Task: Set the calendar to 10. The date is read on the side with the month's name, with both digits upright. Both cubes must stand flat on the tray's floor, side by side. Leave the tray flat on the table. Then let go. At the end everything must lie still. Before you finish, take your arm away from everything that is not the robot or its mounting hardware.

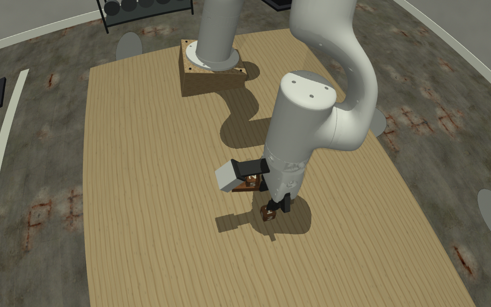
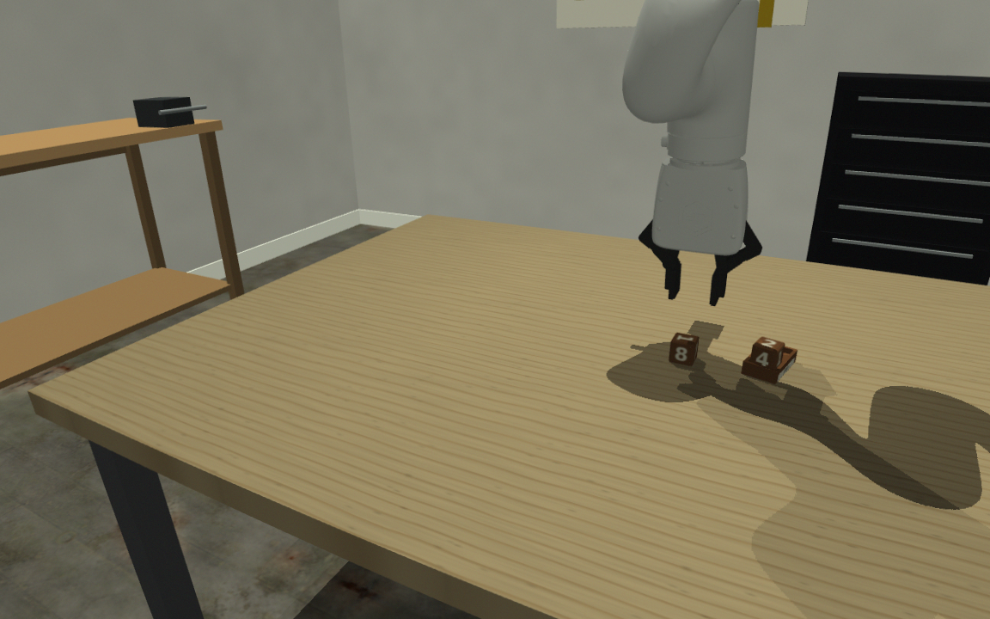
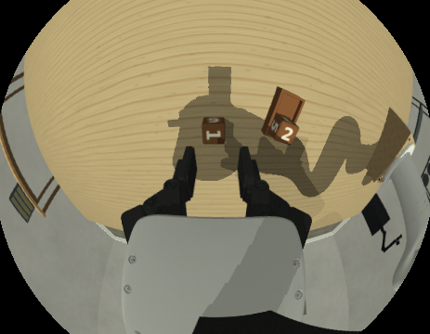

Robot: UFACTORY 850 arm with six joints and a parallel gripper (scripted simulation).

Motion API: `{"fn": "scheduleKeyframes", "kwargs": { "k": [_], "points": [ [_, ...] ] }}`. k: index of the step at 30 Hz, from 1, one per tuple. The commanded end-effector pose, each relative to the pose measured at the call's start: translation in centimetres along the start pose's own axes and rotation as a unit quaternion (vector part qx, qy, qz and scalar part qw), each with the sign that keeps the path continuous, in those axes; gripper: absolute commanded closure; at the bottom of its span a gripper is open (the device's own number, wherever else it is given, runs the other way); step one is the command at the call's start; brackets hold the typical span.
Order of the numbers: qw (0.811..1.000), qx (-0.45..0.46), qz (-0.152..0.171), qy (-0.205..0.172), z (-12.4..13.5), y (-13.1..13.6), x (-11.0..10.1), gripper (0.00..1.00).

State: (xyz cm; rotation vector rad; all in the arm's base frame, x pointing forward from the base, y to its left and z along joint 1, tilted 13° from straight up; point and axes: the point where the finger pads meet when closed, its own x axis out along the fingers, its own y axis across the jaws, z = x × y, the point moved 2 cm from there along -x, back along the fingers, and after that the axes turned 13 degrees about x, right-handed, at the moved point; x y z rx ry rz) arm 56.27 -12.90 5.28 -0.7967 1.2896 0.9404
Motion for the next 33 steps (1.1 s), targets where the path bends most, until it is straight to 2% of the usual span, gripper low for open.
{"fn": "scheduleKeyframes", "kwargs": {
  "k": [1,8,22,33],
  "points": [
    [0.999,0.002,-0.003,0.035,0.1,-0.1,-0.1,0.53],
    [0.998,0.001,-0.020,0.066,0.5,-0.3,-0.2,0.53],
    [0.997,0.001,-0.022,0.077,0.9,-0.2,-0.1,0.53],
    [0.991,0.002,-0.024,0.132,1.3,0.2,0.1,0.53]
  ]
}}
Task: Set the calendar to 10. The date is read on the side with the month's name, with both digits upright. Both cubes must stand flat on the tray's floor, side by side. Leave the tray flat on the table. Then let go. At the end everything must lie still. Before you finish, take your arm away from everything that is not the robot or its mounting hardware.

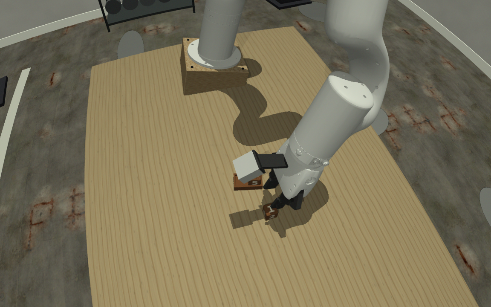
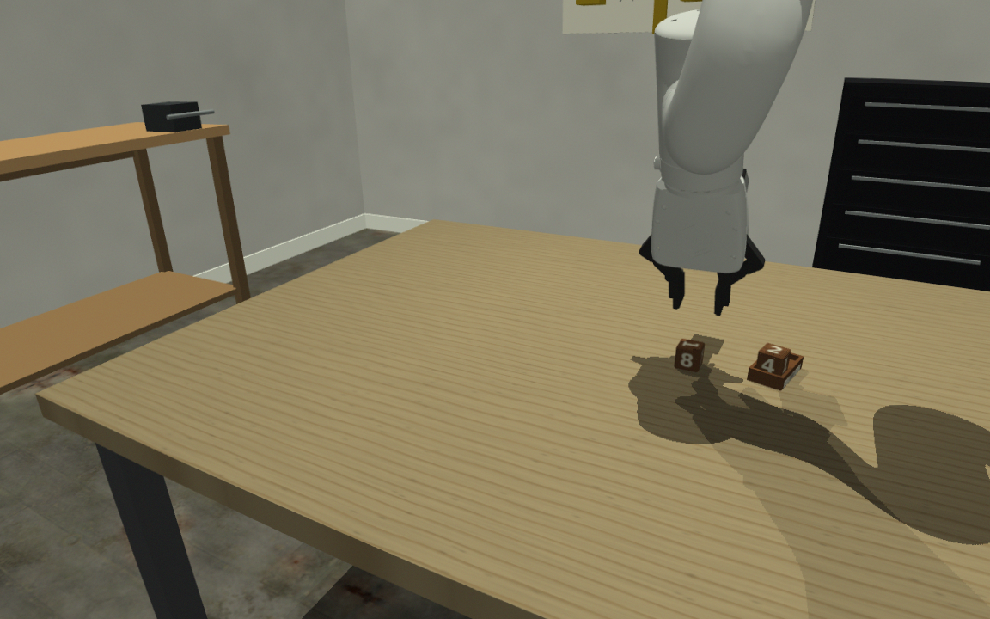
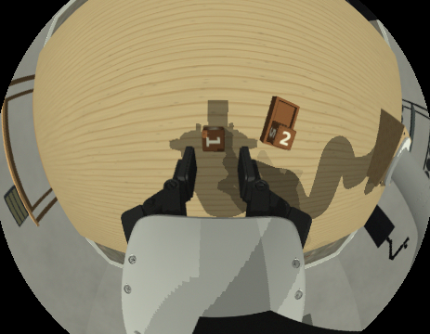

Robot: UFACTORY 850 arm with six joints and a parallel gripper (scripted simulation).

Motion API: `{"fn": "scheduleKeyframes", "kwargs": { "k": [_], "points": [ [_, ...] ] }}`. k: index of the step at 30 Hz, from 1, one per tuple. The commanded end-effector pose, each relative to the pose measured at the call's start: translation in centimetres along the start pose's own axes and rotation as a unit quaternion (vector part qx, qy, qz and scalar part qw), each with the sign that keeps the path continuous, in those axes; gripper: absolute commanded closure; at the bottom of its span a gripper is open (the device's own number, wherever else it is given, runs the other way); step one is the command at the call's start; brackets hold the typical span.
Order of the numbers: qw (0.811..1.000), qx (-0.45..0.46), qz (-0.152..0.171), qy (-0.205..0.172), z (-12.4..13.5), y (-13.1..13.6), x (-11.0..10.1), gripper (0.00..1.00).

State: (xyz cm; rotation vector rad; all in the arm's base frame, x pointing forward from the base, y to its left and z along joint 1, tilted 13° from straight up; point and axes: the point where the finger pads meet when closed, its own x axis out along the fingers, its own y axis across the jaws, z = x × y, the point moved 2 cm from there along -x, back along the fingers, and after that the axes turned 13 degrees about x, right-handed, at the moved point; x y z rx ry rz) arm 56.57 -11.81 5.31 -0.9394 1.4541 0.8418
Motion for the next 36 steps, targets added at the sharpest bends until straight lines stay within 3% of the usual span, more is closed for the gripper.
{"fn": "scheduleKeyframes", "kwargs": {
  "k": [1,8,19,28,36],
  "points": [
    [0.999,0.002,-0.007,0.032,0.2,0.0,0.0,0.53],
    [0.997,0.004,-0.026,0.073,0.4,-0.3,-0.2,0.53],
    [0.996,0.004,-0.030,0.086,0.7,-0.2,-0.1,0.53],
    [0.980,0.005,-0.054,0.190,1.3,-0.1,0.0,0.53],
    [0.978,0.006,-0.057,0.202,1.6,-0.1,0.1,0.53]
  ]
}}
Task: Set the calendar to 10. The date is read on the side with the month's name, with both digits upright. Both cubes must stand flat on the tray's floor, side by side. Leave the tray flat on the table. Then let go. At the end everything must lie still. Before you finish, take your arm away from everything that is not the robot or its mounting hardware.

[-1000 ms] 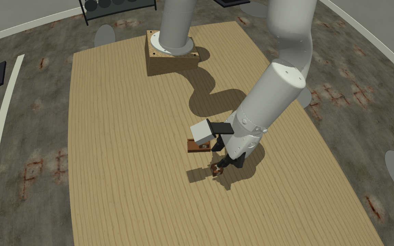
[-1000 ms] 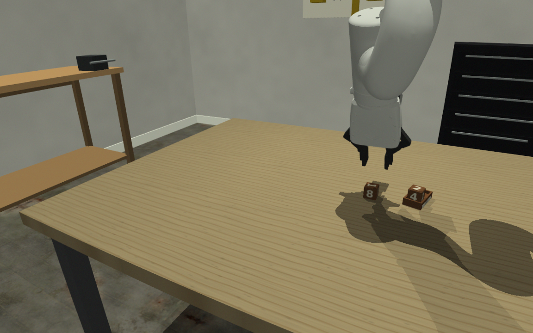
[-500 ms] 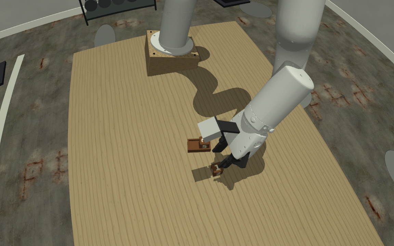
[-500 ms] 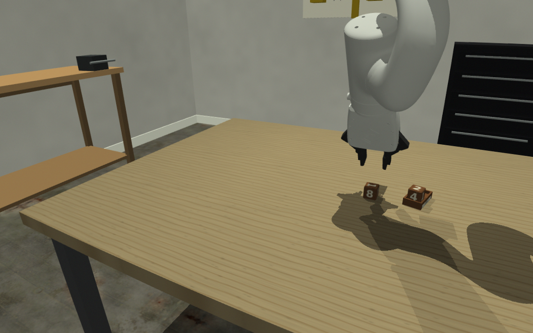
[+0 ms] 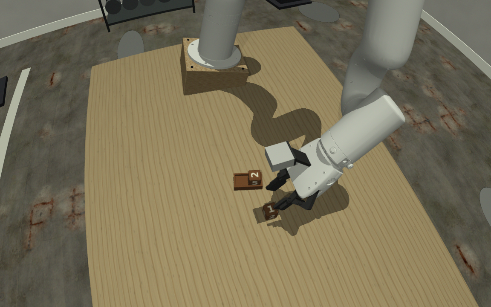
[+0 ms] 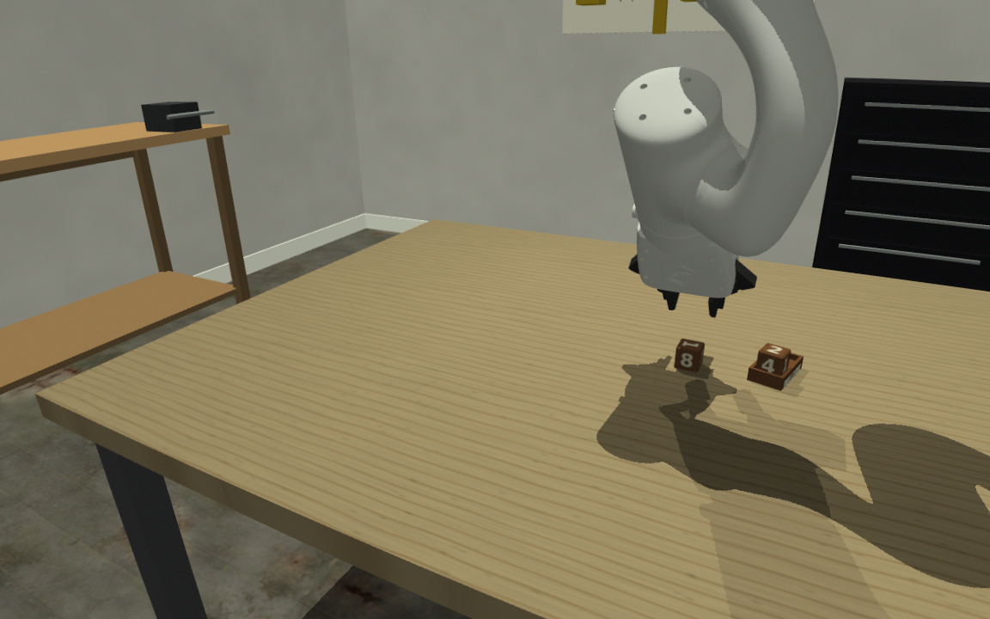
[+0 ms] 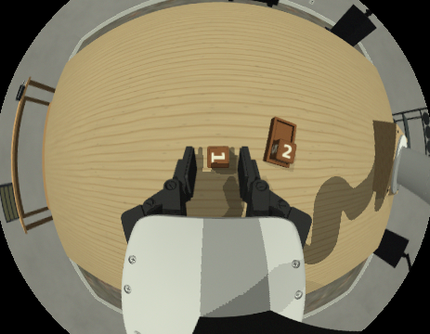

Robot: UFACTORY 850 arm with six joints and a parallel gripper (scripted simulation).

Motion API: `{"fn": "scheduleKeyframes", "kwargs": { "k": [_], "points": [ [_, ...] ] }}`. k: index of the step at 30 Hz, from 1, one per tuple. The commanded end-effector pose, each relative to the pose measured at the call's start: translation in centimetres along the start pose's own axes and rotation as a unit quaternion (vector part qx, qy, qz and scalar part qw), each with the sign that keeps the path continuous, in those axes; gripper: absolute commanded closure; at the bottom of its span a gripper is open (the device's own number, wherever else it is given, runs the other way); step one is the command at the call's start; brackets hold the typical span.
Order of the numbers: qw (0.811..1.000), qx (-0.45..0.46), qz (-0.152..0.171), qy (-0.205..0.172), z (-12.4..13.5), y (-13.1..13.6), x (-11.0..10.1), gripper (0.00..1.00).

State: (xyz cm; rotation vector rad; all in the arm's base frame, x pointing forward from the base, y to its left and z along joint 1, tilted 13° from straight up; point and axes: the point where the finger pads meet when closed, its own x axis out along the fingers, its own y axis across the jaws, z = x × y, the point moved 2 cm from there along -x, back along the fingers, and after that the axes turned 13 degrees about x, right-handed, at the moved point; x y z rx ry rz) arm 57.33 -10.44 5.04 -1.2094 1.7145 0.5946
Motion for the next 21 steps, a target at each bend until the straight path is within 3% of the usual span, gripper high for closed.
{"fn": "scheduleKeyframes", "kwargs": {
  "k": [1,9,21],
  "points": [
    [1.000,0.001,-0.004,0.018,0.11,0.06,0.03,0.53],
    [0.993,0.002,-0.028,0.116,0.70,0.16,0.07,0.53],
    [0.992,0.002,-0.030,0.120,0.99,0.21,0.08,0.53]
  ]
}}
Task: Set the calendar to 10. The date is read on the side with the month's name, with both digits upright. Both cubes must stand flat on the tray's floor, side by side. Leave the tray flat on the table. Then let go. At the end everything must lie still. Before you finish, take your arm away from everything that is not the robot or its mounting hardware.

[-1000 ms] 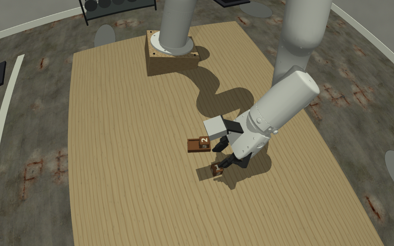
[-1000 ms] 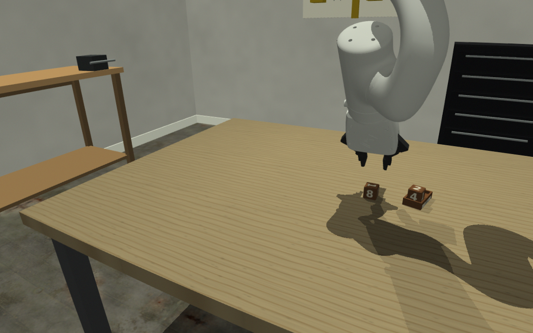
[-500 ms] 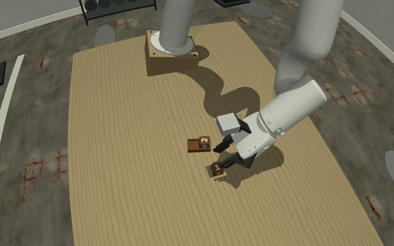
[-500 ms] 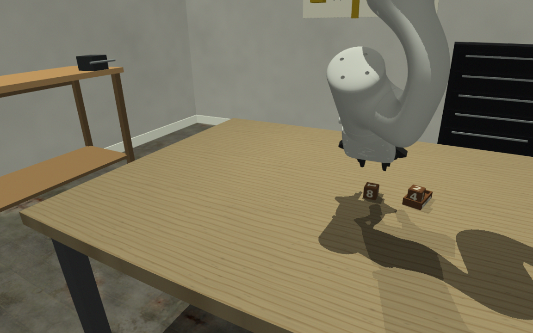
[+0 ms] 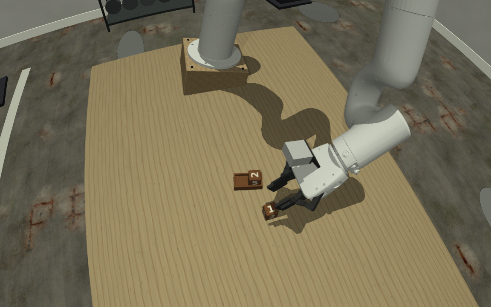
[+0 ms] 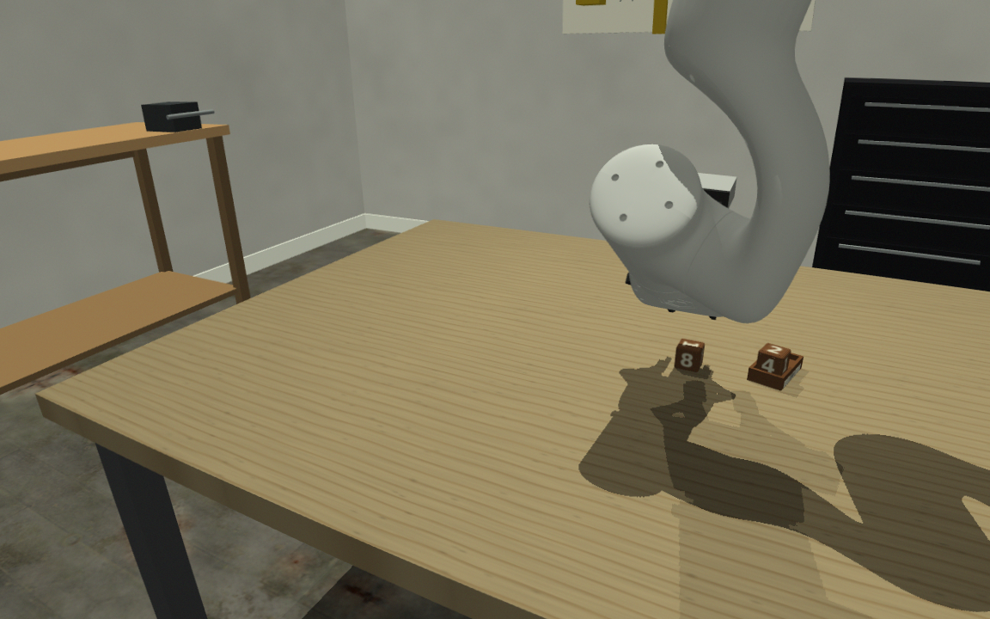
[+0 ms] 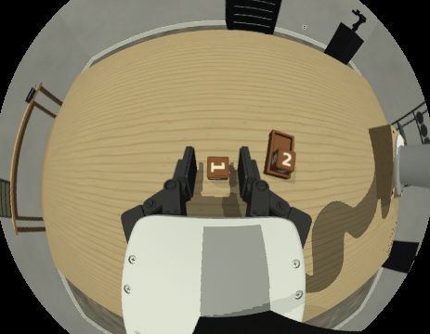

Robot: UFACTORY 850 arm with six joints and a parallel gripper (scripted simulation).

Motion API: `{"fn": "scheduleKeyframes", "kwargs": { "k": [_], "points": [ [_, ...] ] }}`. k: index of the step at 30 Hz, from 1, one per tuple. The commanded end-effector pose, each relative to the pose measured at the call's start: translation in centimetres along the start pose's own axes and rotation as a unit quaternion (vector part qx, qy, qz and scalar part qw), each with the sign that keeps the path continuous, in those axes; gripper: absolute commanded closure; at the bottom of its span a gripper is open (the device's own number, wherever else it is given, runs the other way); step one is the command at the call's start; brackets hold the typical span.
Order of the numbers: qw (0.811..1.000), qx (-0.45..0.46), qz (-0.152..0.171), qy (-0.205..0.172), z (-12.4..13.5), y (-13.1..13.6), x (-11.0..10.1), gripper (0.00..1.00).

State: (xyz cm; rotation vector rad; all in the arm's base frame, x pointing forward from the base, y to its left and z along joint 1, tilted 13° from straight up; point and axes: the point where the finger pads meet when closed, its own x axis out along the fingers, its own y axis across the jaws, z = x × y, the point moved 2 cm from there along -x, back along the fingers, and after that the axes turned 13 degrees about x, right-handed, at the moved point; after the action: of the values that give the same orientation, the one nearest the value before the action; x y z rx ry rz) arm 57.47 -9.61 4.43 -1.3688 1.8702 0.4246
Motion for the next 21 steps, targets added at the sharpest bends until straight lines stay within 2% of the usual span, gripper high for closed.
{"fn": "scheduleKeyframes", "kwargs": {
  "k": [1,21],
  "points": [
    [1.000,0.001,-0.001,0.000,-0.01,-0.07,-0.06,0.53],
    [1.000,0.001,-0.001,0.000,0.63,0.07,0.40,0.53]
  ]
}}
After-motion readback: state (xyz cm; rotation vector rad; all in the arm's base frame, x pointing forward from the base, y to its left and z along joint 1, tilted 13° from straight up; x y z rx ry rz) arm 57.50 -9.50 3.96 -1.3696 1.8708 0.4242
